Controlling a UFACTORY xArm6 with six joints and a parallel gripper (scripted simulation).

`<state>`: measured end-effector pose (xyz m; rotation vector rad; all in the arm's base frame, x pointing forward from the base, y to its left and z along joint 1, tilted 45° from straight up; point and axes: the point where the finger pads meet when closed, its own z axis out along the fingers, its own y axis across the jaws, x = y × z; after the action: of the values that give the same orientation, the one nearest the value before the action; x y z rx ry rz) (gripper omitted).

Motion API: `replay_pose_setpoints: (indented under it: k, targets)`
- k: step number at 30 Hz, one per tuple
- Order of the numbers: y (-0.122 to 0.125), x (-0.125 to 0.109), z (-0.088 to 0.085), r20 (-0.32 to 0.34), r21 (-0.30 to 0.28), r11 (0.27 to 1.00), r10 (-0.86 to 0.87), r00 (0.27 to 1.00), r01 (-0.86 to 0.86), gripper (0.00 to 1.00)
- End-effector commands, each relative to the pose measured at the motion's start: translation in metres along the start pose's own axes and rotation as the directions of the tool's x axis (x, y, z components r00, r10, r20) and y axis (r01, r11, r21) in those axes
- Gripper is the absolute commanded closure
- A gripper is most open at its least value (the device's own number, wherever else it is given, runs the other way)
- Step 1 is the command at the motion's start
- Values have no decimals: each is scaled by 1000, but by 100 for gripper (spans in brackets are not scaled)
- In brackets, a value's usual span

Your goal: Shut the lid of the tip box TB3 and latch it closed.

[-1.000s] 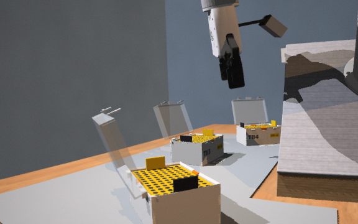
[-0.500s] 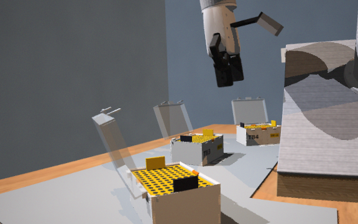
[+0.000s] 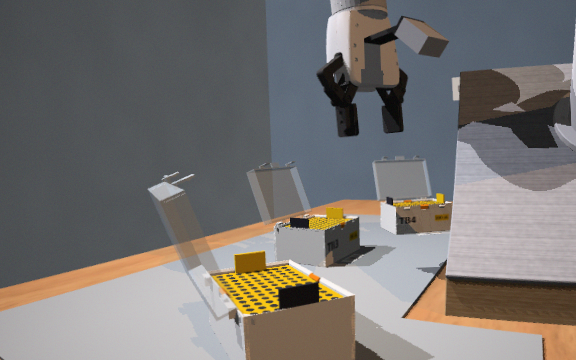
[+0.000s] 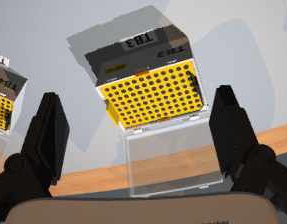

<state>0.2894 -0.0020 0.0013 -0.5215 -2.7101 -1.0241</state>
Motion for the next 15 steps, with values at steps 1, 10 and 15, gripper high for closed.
replay_pose_setpoints:
  k: [1, 10, 15]
  targets:
    - [0, -1, -1, 1, -45, 980, 195, 981, -194, 0]
    - [0, -1, 4, 0, -64, 963, 262, 965, -261, 0]
    - [2, -1, 29, -1, -64, 963, 262, 965, -261, 0]
